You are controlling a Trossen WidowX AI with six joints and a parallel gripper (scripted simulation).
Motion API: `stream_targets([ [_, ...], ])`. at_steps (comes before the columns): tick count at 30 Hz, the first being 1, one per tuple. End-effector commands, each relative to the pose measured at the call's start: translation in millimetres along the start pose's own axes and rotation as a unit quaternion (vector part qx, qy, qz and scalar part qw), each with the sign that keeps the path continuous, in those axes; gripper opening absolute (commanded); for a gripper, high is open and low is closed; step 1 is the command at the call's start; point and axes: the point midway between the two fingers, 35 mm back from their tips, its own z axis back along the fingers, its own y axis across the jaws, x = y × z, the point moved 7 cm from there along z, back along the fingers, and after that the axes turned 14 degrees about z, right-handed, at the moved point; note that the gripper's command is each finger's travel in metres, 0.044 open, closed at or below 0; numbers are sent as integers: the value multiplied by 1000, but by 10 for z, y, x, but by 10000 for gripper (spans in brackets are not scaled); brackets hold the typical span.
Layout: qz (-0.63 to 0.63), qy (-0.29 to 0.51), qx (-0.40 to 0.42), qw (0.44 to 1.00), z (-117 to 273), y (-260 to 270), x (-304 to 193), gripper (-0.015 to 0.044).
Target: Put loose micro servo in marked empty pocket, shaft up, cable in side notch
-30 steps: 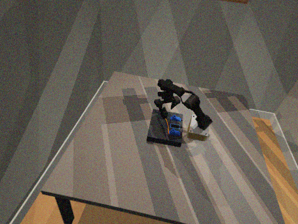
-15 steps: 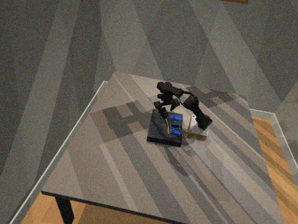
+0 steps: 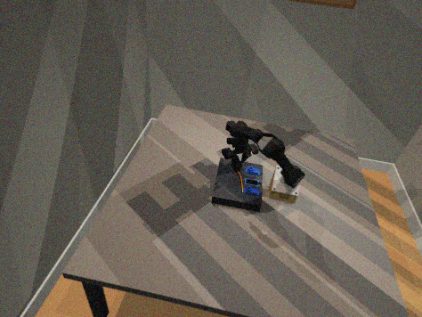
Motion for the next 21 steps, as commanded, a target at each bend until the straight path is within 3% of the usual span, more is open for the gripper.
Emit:
stream_targets([
  [1, -2, 0, 2, 1000, -8, -1, 1, 118],
  [6, -2, 0, 2, 1000, -8, -1, 1, 85],
  [10, -2, 0, 1, 1000, 85, -1, 5, 0],
  [21, -2, 0, 1, 1000, 293, -48, -97, 0],
])
